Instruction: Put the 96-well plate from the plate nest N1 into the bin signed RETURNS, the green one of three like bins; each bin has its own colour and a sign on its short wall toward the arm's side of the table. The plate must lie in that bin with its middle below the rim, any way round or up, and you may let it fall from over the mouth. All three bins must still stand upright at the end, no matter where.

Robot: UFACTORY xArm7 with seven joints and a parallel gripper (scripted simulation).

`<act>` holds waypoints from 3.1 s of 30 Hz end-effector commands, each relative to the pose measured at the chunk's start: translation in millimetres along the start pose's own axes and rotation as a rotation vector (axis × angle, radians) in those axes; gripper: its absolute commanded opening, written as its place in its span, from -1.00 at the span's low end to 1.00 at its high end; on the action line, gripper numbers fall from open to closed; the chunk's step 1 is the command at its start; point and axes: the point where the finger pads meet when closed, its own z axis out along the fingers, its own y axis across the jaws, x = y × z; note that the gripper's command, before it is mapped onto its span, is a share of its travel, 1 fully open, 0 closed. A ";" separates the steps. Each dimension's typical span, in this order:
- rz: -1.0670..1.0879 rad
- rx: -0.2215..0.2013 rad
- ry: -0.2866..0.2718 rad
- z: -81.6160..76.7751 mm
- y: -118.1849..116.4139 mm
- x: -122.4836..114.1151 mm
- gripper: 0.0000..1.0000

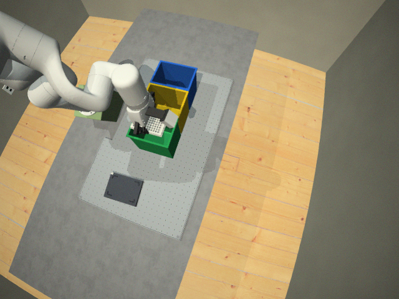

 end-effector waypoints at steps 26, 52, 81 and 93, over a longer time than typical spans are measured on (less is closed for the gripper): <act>0.000 0.000 0.003 17.5 0.2 1.3 -1.00; 0.000 0.000 0.003 20.3 0.2 1.2 -1.00; 0.000 0.000 0.003 24.6 0.2 1.1 -1.00; 0.000 0.000 0.003 26.5 0.2 1.1 -1.00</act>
